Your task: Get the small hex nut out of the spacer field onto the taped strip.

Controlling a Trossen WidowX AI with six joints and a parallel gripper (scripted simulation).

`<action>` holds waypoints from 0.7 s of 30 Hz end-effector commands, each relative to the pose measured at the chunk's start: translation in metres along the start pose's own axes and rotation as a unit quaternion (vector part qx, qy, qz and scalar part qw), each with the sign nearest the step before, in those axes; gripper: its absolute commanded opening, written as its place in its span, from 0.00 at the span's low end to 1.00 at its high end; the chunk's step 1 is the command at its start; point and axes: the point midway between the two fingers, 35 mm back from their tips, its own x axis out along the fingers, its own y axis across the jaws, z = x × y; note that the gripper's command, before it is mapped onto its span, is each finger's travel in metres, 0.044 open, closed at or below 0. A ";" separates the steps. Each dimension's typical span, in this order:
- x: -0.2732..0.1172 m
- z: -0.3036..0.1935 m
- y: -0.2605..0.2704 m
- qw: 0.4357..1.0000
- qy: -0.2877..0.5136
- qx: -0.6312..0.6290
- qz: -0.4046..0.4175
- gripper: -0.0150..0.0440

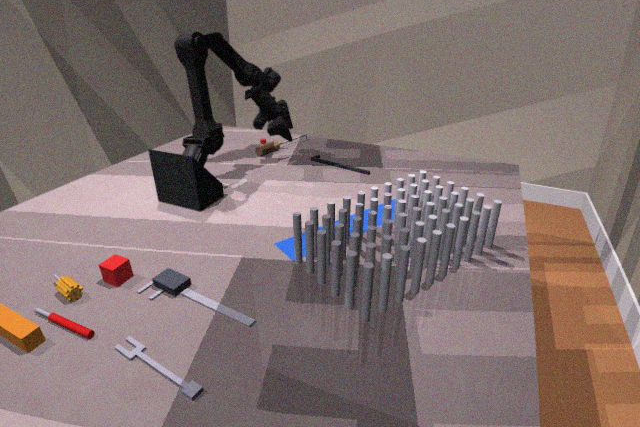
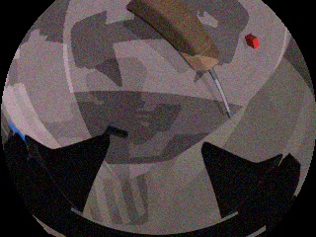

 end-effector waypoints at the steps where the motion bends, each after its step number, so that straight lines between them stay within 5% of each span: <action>1: -0.062 0.025 -0.025 0.957 -0.039 -0.273 -0.092 1.00; 5: -0.089 0.029 -0.028 0.911 -0.043 -0.385 -0.141 1.00; 16: -0.091 0.029 -0.028 0.909 -0.042 -0.390 -0.143 1.00; 21: -0.051 0.061 -0.023 0.908 -0.042 -0.391 -0.144 1.00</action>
